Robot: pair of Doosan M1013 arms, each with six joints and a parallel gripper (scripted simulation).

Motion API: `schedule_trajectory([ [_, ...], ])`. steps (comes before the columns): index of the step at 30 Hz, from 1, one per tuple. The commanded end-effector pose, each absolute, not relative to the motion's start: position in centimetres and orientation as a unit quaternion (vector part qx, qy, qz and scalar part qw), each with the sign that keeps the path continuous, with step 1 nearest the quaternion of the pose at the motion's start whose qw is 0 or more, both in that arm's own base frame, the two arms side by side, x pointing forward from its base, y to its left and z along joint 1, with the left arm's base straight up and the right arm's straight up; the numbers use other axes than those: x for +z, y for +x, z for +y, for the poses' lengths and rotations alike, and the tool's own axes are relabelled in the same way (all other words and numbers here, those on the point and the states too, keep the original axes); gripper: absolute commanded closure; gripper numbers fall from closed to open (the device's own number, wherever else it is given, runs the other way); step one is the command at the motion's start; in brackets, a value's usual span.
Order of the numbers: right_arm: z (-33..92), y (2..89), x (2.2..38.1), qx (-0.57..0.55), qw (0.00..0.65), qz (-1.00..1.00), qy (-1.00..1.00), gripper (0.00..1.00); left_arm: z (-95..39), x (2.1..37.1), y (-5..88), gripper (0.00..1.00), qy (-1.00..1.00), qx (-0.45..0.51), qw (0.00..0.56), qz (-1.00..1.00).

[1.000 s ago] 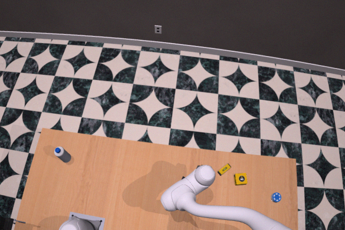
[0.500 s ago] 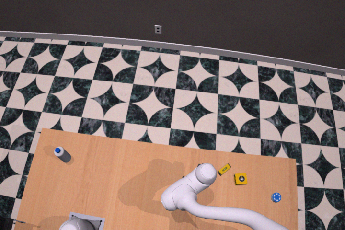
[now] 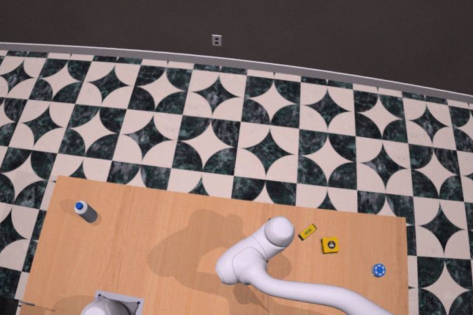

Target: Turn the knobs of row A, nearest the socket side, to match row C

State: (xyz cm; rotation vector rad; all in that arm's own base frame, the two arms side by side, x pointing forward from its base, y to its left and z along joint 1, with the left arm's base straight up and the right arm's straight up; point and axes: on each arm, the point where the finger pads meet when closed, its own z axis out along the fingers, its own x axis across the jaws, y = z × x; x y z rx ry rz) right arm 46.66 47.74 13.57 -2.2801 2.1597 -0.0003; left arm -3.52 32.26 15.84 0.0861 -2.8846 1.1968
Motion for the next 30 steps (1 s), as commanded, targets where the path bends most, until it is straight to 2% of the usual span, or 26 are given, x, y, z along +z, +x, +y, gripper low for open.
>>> schedule_trajectory([
  [1,48.1,46.8,14.5,0.000,0.001,0.688,-0.726,0.00,32.3,15.9,-3.5,0.00,0.028,0.383,0.009,-0.923],
  [11,50.1,47.6,19.7,0.000,0.001,0.688,-0.726,0.00,32.3,15.9,-3.5,0.00,0.028,0.383,0.009,-0.923],
  [30,50.3,47.7,20.1,0.000,0.001,0.688,-0.726,0.00,32.3,15.9,-3.5,0.00,0.028,0.383,0.009,-0.923],
])
